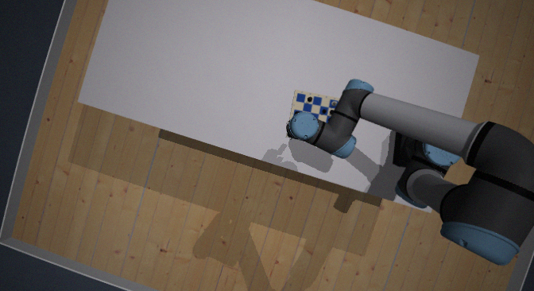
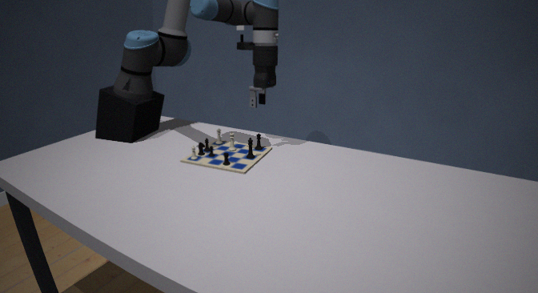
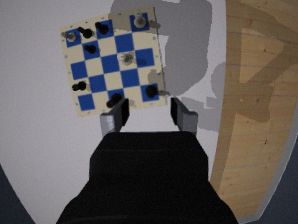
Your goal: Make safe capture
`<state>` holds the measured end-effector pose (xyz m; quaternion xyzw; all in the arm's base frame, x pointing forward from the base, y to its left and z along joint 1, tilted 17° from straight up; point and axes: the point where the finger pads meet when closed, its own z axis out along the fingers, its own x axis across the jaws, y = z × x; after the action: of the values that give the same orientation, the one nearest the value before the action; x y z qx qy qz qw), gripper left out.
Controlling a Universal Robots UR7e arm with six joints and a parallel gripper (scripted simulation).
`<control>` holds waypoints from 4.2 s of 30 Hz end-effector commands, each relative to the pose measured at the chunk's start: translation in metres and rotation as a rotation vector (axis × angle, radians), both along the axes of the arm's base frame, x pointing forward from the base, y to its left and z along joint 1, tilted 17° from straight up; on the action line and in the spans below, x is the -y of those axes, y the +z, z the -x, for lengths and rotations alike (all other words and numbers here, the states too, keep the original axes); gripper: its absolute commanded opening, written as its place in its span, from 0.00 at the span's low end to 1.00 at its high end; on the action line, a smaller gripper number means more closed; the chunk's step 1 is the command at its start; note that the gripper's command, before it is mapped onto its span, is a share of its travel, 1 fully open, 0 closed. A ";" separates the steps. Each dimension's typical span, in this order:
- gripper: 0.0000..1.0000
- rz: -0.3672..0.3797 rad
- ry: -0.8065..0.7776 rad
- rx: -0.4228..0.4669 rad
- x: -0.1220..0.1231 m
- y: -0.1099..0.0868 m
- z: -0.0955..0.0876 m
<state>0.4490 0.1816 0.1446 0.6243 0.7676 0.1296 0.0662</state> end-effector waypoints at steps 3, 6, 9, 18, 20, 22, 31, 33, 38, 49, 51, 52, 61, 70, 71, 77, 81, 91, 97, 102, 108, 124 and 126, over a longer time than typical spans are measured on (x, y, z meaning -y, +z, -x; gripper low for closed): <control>1.00 0.067 0.250 0.032 0.001 -0.007 0.000; 1.00 0.102 0.377 0.048 0.001 -0.010 -0.001; 1.00 0.139 0.510 0.064 0.001 -0.013 -0.002; 1.00 0.224 0.815 0.101 0.000 -0.020 -0.005; 1.00 0.246 0.894 0.111 -0.001 -0.022 -0.006; 1.00 0.266 0.968 0.120 -0.001 -0.024 -0.007; 1.00 0.322 1.169 0.144 -0.004 -0.028 -0.009; 1.00 0.333 1.207 0.149 -0.005 -0.029 -0.010; 1.00 0.349 1.266 0.156 -0.006 -0.030 -0.011; 0.79 0.354 1.283 0.158 -0.006 -0.030 -0.011; 0.79 0.354 1.283 0.158 -0.006 -0.030 -0.011; 0.79 0.354 1.283 0.158 -0.006 -0.030 -0.011; 0.79 0.354 1.283 0.158 -0.006 -0.030 -0.011; 0.79 0.354 1.283 0.158 -0.006 -0.030 -0.011; 0.79 0.354 1.283 0.158 -0.006 -0.030 -0.011; 0.79 0.354 1.283 0.158 -0.006 -0.030 -0.011; 0.79 0.354 1.283 0.158 -0.006 -0.030 -0.011; 0.79 0.354 1.283 0.158 -0.006 -0.032 -0.011; 0.79 0.354 1.284 0.158 -0.007 -0.035 -0.012; 0.79 0.354 1.284 0.158 -0.007 -0.040 -0.014; 0.79 0.354 1.284 0.158 -0.008 -0.048 -0.016; 0.79 0.354 1.284 0.158 -0.010 -0.069 -0.022; 0.79 0.354 1.284 0.158 -0.011 -0.071 -0.022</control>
<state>0.4691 0.1913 0.0788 0.0123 0.9892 0.0606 0.1327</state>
